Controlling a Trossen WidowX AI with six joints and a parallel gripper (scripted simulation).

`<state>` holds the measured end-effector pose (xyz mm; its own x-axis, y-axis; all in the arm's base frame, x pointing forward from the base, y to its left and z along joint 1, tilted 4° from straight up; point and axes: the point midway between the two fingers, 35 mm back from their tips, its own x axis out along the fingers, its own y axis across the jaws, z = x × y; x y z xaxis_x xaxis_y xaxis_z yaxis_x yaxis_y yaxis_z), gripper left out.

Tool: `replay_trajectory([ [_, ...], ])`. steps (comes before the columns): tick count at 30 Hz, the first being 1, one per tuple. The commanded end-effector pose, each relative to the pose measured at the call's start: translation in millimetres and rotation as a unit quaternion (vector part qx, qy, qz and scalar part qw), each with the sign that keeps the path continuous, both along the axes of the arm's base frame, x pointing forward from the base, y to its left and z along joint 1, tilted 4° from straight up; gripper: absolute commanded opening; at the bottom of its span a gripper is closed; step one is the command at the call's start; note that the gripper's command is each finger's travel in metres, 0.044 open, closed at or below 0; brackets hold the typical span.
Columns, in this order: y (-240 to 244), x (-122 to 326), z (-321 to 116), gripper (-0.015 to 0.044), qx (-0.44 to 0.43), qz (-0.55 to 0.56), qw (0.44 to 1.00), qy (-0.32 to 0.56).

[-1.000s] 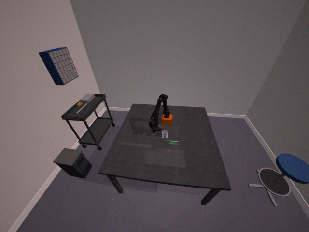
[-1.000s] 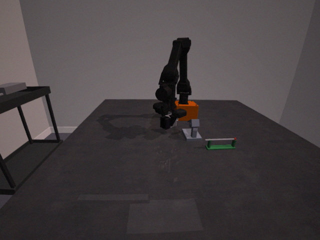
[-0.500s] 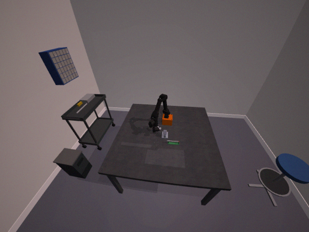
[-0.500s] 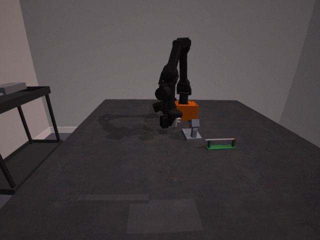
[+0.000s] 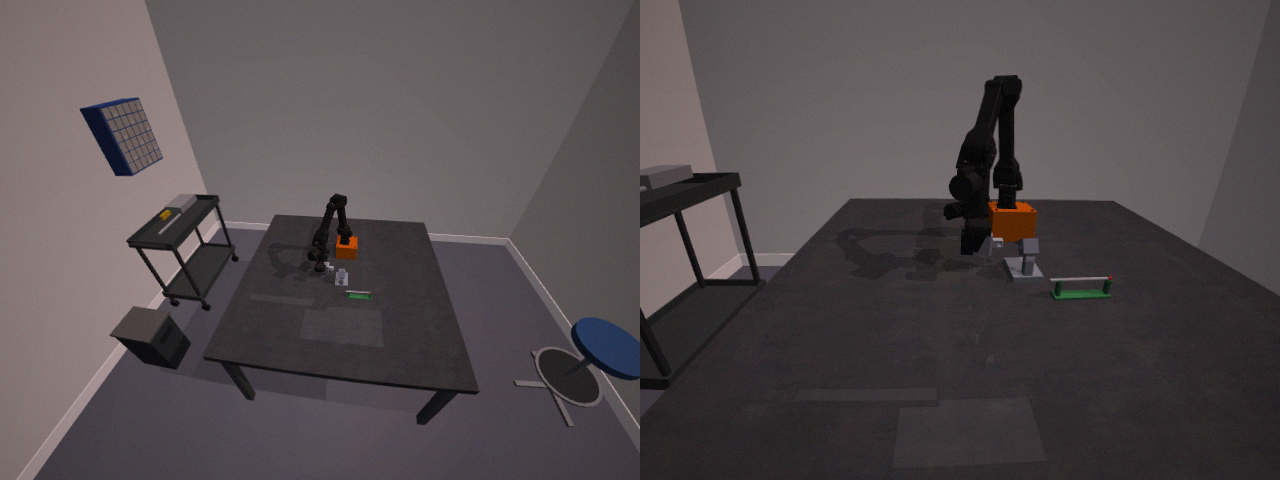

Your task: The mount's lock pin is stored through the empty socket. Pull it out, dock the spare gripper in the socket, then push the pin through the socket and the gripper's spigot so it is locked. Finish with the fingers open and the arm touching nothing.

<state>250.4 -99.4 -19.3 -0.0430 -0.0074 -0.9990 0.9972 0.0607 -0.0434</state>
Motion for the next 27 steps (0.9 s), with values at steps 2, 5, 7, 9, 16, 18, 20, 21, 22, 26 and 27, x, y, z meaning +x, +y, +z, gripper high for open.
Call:
replay_trajectory([
  [2,-0.9,-1.4,0.6,0.0,-0.004,-0.06,0.998,0.0],
  [5,-1.2,-1.9,0.8,0.0,-0.006,-0.098,0.995,0.0],
  [7,-1.5,-2.1,0.9,0.0,-0.007,-0.124,0.992,0.0],
  [9,-1.7,-2.4,1.0,0.0,-0.008,-0.149,0.989,-0.001],
  [16,-2.4,-3.5,1.4,0.0,-0.012,-0.236,0.972,-0.002],
  [18,-2.6,-3.8,1.5,0.0,-0.013,-0.261,0.965,-0.002],
  [20,-2.8,-4.1,1.6,0.0,-0.014,-0.286,0.958,-0.002],
  [21,-2.9,-4.2,1.7,0.0,-0.015,-0.298,0.955,-0.002],
  [22,-3.1,-4.4,1.7,0.0,-0.015,-0.31,0.951,-0.003],
  [26,-3.5,-4.9,1.9,0.0,-0.018,-0.358,0.934,-0.003],
  [27,-3.6,-5.1,2.0,0.0,-0.018,-0.37,0.929,-0.003],
])
